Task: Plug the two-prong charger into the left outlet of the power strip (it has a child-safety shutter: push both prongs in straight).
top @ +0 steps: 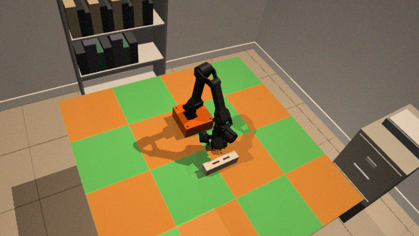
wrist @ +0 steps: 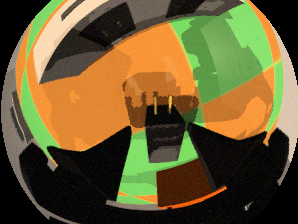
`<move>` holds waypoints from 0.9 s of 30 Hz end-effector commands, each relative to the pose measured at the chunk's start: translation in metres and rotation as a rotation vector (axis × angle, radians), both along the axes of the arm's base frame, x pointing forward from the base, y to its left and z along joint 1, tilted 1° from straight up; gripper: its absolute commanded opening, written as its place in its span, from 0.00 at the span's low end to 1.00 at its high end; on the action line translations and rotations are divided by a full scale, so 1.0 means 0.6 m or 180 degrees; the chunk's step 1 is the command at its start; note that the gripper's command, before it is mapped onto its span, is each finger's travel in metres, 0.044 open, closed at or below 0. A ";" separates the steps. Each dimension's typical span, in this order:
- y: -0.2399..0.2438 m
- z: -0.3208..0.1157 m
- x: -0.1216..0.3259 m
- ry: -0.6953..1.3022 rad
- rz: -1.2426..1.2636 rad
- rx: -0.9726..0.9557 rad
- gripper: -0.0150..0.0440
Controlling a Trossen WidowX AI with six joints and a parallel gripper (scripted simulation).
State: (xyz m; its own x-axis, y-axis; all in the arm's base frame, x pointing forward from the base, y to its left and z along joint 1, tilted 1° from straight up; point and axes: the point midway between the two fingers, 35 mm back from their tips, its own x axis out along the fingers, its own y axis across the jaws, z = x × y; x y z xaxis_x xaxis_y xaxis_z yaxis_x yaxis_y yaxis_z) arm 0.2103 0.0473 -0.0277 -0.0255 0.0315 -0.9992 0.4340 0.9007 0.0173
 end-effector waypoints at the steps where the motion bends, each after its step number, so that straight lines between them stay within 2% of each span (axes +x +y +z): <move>1: 0.000 0.000 0.000 -0.0003 0.0000 0.0001 0.64; 5: 0.000 0.000 0.000 -0.0003 0.0000 0.0001 0.47; 11: 0.000 0.000 0.000 -0.0003 0.0000 0.0001 0.40; 14: 0.000 0.007 0.001 -0.0001 0.0000 0.0002 0.26; 27: 0.001 0.081 -0.011 0.0026 0.0008 0.0008 0.25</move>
State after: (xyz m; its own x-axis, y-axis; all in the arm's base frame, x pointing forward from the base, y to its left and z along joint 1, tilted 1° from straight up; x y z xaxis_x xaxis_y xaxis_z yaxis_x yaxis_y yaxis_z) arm 0.2039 0.0468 0.0076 -0.0430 0.0276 -0.9987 0.4308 0.9024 0.0064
